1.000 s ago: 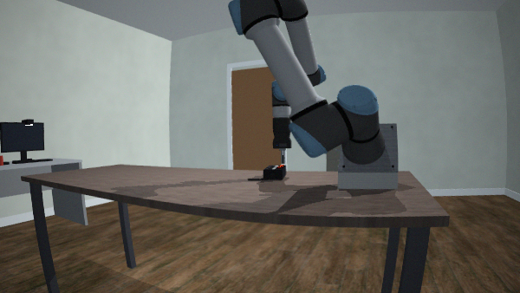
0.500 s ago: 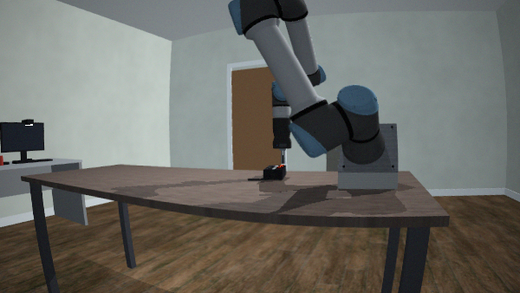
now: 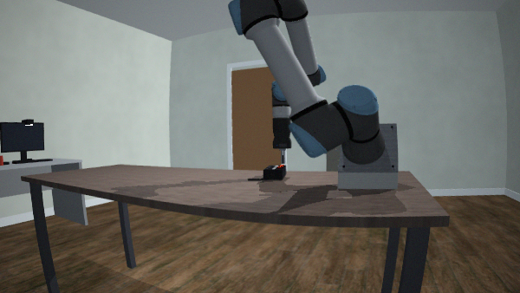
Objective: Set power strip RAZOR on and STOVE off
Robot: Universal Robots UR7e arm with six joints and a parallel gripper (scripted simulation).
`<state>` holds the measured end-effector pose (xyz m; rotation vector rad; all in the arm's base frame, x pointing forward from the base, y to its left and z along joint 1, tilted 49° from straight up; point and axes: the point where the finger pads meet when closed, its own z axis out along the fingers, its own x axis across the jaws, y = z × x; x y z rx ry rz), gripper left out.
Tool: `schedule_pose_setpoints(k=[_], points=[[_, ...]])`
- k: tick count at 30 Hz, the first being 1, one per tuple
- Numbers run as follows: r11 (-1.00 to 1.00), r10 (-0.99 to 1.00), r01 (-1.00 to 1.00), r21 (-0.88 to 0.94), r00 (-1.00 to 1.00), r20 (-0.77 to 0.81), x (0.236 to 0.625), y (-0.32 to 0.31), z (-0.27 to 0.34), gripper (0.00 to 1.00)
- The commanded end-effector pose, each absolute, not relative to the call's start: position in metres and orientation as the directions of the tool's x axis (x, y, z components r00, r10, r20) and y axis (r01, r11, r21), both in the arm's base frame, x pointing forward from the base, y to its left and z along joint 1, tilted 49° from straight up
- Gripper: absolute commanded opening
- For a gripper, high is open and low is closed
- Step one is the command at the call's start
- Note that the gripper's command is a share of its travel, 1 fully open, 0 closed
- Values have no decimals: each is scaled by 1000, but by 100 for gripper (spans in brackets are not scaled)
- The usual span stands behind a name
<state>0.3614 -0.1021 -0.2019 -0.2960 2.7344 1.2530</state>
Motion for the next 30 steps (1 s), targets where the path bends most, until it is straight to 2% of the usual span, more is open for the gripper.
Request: schedule_pose_setpoints(k=[1, 30], points=[[639, -127, -226, 735, -974, -189, 362, -103, -202, 0], [639, -127, -226, 735, -974, -189, 362, -100, -204, 0]])
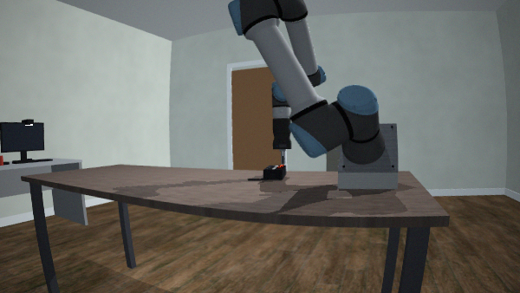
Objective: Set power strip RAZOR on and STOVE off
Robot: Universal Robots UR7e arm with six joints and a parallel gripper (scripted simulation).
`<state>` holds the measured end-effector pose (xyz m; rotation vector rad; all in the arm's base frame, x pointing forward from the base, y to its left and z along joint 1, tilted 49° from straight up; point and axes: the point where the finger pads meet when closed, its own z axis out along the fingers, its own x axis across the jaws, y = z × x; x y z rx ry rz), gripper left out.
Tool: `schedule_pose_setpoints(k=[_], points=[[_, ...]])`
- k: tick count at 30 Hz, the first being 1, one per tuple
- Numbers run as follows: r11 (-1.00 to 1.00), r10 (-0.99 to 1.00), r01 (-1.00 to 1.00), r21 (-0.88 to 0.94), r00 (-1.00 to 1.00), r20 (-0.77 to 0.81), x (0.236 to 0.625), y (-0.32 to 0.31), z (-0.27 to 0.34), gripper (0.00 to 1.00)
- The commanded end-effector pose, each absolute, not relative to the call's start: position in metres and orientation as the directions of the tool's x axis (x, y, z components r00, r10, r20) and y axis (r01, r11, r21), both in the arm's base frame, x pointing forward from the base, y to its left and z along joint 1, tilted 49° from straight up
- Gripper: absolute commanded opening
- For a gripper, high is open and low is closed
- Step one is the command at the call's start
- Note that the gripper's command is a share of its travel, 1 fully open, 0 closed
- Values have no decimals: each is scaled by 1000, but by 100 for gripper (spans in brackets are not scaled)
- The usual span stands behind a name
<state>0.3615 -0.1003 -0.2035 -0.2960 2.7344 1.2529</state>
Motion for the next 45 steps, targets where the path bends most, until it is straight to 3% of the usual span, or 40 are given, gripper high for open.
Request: schedule_pose_setpoints(k=[1, 45], points=[[639, -127, -226, 735, -974, -189, 362, -100, -204, 0], [639, -127, -226, 735, -974, -189, 362, -96, -207, 0]])
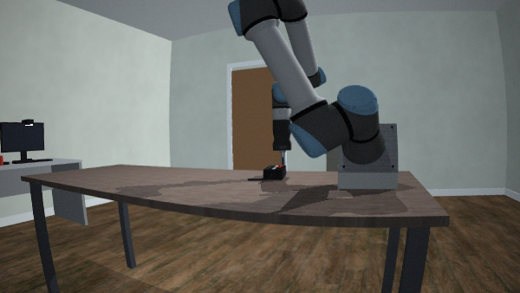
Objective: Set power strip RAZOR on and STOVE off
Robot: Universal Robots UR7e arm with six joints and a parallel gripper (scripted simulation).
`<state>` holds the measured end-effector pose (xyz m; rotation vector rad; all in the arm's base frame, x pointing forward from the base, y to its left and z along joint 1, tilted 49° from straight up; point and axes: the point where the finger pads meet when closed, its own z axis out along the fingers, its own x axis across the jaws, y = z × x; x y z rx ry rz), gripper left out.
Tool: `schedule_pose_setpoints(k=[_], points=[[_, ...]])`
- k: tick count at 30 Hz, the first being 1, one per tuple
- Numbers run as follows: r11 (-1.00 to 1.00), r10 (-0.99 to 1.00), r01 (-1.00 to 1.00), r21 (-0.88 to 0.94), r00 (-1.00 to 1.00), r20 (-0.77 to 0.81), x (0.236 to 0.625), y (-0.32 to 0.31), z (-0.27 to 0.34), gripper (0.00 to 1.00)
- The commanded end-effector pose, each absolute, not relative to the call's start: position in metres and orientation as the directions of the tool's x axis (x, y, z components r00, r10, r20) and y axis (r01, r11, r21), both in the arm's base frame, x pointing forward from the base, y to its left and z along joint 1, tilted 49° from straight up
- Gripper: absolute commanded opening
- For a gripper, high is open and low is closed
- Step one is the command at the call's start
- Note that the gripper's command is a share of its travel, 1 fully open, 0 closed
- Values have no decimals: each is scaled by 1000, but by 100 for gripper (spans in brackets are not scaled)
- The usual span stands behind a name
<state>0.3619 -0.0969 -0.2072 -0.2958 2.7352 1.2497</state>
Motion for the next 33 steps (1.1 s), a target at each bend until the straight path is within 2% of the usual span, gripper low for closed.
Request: schedule_pose_setpoints(k=[1, 33], points=[[639, -127, -226, 735, -974, -189, 362, -96, -207, 0], [639, -127, -226, 735, -974, -189, 362, -106, -199, 0]])
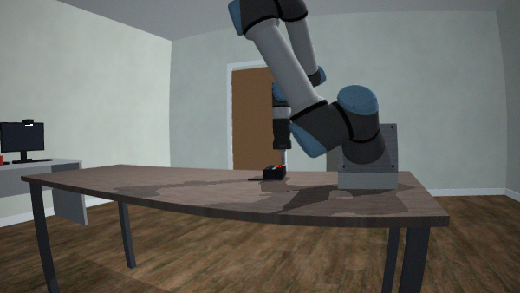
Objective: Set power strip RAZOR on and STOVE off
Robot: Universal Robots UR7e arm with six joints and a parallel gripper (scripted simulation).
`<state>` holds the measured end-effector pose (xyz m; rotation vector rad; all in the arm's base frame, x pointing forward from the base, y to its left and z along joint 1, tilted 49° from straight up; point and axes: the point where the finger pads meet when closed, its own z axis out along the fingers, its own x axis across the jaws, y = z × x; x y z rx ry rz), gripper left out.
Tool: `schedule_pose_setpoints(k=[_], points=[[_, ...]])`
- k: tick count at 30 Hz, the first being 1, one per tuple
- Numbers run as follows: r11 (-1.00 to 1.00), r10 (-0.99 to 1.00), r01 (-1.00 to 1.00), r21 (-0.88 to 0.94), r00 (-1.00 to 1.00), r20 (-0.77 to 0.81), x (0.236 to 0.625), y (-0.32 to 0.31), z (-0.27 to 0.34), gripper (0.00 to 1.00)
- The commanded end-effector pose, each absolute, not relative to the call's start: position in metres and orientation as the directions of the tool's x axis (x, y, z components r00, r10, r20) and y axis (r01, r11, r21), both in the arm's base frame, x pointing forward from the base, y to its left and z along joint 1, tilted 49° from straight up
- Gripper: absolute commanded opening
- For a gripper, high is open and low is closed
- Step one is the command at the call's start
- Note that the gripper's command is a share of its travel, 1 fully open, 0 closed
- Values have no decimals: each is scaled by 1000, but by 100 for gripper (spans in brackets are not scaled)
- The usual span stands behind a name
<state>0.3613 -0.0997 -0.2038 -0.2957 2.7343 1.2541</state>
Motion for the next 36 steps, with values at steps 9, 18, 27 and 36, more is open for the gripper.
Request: schedule_pose_setpoints(k=[9, 18, 27, 36], points=[[639, -127, -226, 735, -974, -189, 361, -121, -186, 0], [639, -127, -226, 735, -974, -189, 361, -126, -182, 0], [639, -127, -226, 735, -974, -189, 361, -126, -182, 0], [639, -127, -226, 735, -974, -189, 361, -126, -182, 100]])
